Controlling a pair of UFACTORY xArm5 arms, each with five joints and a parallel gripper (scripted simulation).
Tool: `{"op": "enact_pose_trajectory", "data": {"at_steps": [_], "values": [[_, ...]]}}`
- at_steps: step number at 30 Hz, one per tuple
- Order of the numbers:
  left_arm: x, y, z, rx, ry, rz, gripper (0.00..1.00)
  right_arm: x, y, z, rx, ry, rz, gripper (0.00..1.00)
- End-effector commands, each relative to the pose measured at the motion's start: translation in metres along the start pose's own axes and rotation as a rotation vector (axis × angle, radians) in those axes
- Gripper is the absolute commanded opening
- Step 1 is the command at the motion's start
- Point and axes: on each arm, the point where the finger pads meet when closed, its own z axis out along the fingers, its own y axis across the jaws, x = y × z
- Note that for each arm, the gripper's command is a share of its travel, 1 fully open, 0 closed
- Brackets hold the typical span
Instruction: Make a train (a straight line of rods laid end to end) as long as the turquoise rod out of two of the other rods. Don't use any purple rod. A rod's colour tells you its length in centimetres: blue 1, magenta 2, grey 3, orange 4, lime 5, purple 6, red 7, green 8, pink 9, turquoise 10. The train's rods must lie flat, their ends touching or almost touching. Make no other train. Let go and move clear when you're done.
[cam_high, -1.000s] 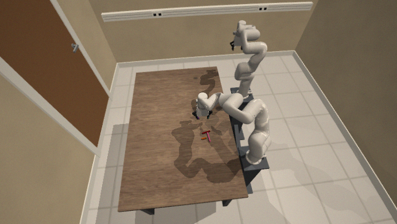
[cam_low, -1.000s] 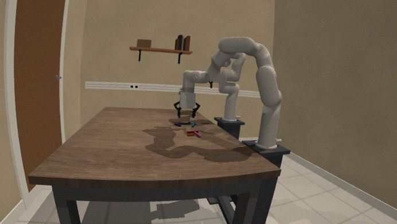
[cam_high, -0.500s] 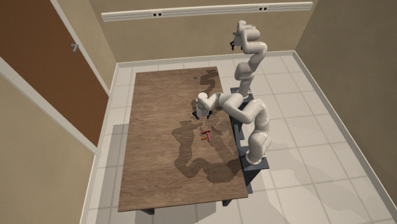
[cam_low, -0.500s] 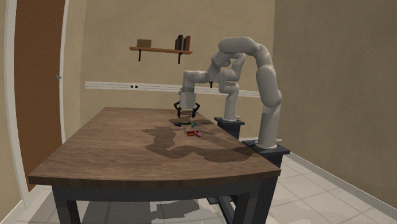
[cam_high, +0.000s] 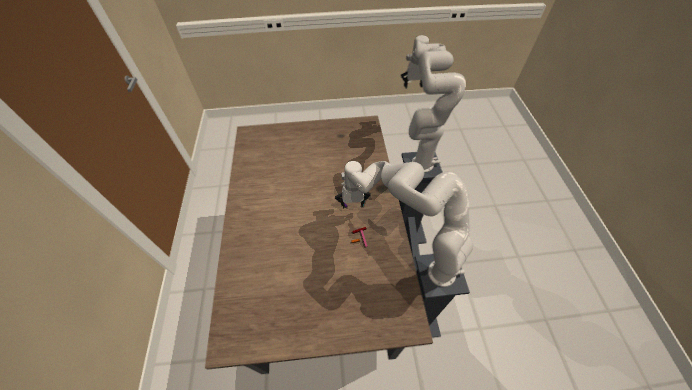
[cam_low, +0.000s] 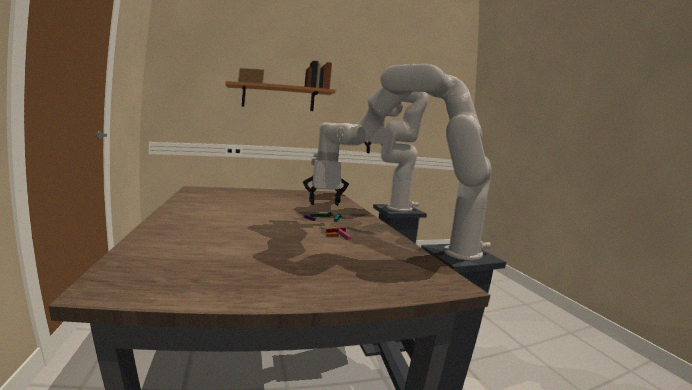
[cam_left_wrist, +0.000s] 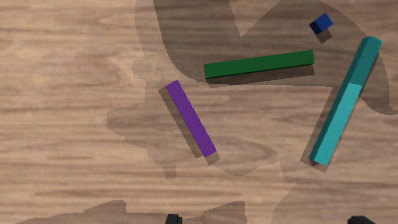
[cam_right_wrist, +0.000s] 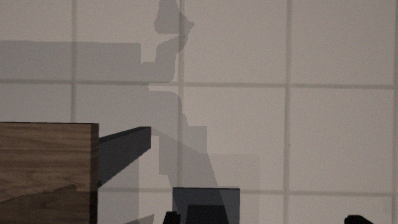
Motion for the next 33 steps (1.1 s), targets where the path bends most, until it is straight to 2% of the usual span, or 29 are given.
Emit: {"op": "enact_pose_trajectory", "data": {"at_steps": [1, 33], "values": [[0.0011, -0.0011, -0.002, 0.003, 0.004, 0.0, 1.0, 0.0009, 0.0, -0.0015, 0.0, 0.004, 0.0, 1.0], [0.0014, -0.0012, -0.0024, 0.004, 0.003, 0.009, 1.0, 0.0009, 0.0, -0.0015, 0.0, 0.004, 0.0, 1.0]]}}
